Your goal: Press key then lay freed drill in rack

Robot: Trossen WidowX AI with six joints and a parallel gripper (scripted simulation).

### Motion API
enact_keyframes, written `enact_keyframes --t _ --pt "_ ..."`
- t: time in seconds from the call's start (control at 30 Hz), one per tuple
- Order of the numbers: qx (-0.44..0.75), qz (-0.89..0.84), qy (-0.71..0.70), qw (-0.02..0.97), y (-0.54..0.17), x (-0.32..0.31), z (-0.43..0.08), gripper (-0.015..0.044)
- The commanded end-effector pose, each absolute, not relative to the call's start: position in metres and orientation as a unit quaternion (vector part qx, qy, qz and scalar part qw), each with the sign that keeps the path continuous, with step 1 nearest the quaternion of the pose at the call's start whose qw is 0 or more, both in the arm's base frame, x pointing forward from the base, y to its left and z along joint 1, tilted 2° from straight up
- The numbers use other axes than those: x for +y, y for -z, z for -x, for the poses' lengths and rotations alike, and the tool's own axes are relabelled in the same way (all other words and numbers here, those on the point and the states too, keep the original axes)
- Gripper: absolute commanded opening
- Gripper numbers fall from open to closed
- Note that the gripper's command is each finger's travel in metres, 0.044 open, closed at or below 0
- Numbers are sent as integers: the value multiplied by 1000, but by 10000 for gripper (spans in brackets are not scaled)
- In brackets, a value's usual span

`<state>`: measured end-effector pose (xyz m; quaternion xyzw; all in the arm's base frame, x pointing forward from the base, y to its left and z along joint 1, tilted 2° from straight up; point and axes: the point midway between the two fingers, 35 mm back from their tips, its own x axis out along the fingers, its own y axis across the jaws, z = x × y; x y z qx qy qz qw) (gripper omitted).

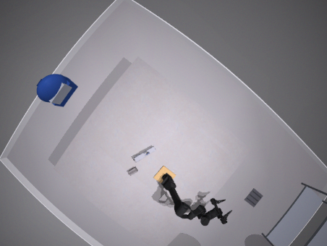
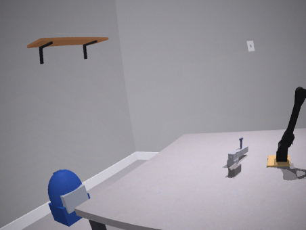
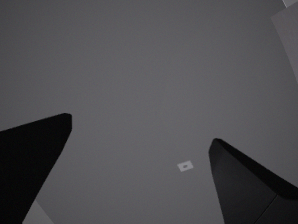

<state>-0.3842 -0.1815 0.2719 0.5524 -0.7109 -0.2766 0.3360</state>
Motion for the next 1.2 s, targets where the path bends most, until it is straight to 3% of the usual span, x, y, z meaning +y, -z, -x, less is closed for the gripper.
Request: enact_keyframes --t 0.0,0.27,0.47,0.9,1.17 --pt "-711 -552 277 336 -272 -181 384 374" --pt "-710 -553 276 337 -272 -184 384 164" --pt "-674 -588 273 354 -275 -266 355 6" --pt "-557 -650 335 393 -255 -409 235 0" --pt "-468 -696 350 418 -244 -453 138 0"
